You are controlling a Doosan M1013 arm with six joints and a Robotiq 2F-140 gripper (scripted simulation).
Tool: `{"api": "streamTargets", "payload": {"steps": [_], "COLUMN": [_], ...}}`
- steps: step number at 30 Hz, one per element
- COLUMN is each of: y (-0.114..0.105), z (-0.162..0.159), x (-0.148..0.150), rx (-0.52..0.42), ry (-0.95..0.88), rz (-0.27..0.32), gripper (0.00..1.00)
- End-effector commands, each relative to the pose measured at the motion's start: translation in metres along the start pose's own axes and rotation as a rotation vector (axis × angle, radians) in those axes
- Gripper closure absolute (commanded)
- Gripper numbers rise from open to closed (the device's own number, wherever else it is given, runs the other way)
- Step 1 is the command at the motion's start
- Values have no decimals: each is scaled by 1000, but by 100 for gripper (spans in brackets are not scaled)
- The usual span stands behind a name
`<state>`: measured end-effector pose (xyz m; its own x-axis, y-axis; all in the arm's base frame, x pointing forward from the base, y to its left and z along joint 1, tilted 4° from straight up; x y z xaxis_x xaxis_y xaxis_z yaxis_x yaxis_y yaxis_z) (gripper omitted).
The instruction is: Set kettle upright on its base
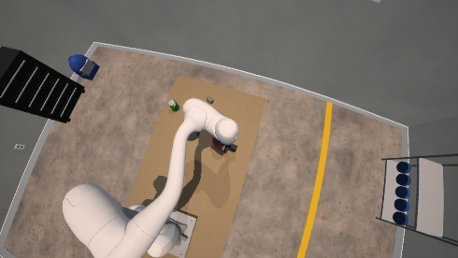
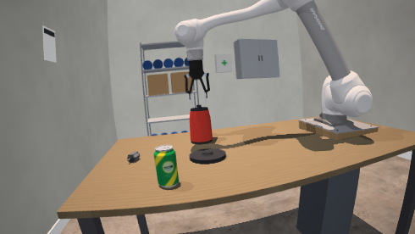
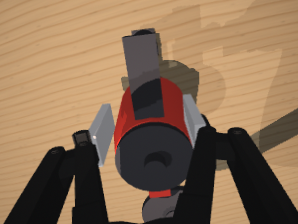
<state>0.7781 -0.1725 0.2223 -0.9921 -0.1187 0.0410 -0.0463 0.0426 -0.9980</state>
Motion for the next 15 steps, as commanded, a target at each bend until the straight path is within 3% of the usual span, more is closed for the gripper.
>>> {"api": "streamTargets", "payload": {"steps": [1,15], "y": [9,17], "z": [0,0], "x": [0,0], "rx": [0,0], "ry": [0,0], "rz": [2,2], "gripper": [48,48]}}
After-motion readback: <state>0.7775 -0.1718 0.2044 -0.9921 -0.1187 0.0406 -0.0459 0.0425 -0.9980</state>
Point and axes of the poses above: the point where the finger pads meet when closed, its own y axis out along the fingers, its own x axis across the jaws, z = x × y, the point moved 9 cm from there along -y, back along the fingers, and after that the axes turned 11 degrees about -y, right-handed, at the moved point
